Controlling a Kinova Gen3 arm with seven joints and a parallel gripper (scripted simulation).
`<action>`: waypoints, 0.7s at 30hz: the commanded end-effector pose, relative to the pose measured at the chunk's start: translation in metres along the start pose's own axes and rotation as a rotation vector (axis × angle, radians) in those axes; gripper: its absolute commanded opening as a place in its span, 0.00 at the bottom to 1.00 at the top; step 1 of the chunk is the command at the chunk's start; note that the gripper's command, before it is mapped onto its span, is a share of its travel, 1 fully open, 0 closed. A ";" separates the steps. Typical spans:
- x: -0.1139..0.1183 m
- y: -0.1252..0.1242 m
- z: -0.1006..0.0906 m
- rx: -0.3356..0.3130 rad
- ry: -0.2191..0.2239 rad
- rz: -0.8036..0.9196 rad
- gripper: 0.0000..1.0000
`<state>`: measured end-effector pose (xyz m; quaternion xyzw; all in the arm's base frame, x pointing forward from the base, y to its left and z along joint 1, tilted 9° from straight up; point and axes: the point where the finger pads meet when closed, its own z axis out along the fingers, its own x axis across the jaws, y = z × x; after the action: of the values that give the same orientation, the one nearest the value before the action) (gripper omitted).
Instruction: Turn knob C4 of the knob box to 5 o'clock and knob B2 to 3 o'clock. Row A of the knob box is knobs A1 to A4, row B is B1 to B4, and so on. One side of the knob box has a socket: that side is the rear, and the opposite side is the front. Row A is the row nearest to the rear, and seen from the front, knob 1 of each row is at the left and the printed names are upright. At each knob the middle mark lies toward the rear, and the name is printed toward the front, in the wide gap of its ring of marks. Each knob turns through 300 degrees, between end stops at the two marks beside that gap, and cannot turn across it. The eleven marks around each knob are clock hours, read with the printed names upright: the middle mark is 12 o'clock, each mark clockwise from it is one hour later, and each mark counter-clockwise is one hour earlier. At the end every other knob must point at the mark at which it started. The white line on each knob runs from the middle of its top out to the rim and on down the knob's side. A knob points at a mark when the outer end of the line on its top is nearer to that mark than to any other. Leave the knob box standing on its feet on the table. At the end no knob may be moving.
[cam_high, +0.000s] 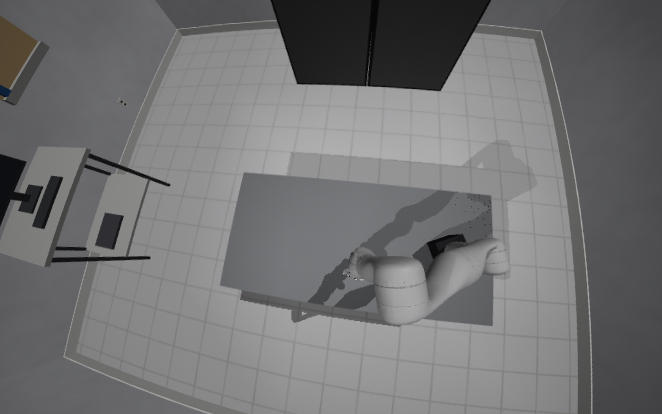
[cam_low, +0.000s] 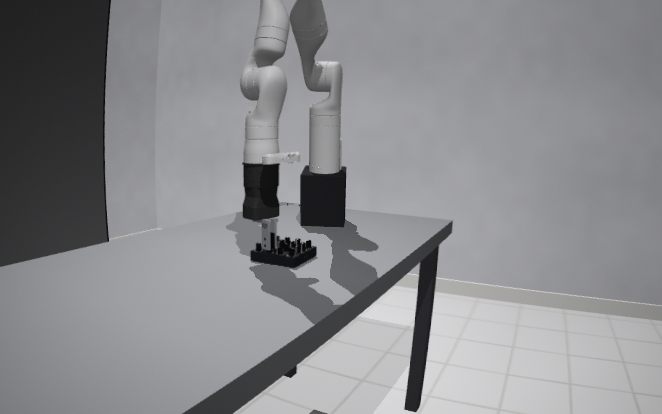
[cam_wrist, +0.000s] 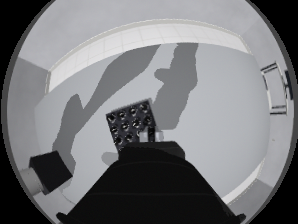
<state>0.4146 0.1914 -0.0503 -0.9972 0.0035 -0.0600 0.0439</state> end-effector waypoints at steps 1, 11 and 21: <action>0.000 0.000 -0.001 -0.001 0.002 0.013 0.30; 0.000 0.000 -0.001 0.000 0.002 0.159 0.30; 0.000 0.000 -0.001 0.000 0.002 0.303 0.30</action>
<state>0.4146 0.1914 -0.0503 -0.9863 0.1471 -0.0531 0.0522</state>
